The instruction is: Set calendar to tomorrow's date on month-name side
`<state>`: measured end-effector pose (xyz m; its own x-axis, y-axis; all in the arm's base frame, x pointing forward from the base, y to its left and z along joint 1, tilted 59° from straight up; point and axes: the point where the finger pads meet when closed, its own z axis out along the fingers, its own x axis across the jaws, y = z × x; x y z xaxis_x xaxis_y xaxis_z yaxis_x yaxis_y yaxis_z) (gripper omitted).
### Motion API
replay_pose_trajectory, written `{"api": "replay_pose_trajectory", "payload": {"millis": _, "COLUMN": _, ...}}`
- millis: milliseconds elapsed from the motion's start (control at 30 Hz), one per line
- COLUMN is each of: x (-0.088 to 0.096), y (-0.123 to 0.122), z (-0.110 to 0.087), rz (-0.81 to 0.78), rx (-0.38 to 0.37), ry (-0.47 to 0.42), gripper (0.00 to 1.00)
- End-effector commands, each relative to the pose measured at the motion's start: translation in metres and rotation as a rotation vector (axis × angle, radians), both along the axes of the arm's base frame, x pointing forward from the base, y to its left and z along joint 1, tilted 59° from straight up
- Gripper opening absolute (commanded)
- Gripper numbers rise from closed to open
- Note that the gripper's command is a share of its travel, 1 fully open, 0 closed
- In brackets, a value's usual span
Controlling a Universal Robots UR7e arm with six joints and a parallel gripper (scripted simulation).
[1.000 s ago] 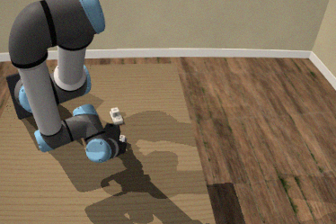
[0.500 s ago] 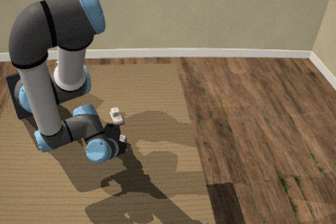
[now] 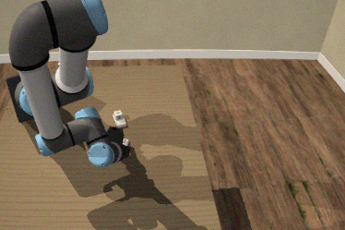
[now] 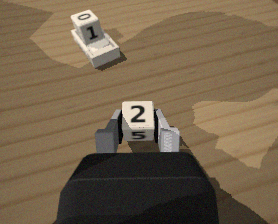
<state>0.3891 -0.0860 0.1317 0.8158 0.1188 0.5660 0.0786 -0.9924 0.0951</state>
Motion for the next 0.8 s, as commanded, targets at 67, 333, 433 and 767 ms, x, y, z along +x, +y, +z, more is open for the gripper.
{"api": "replay_pose_trajectory", "payload": {"millis": 67, "x": 0.0001, "y": 0.0001, "z": 0.0002, "rz": 0.0, "rx": 0.0, "ry": -0.001, "gripper": 0.57}}
{"api": "replay_pose_trajectory", "payload": {"millis": 333, "x": 0.0001, "y": 0.0001, "z": 0.0002, "rz": 0.0, "rx": 0.0, "ry": -0.001, "gripper": 0.57}}
{"api": "replay_pose_trajectory", "payload": {"millis": 433, "x": 0.0003, "y": -0.0003, "z": -0.0001, "rz": 0.0, "rx": 0.0, "ry": -0.001, "gripper": 0.57}}
{"api": "replay_pose_trajectory", "payload": {"millis": 767, "x": 0.002, "y": -0.0029, "z": -0.0019, "rz": 0.0, "rx": 0.0, "ry": -0.001, "gripper": 0.57}}
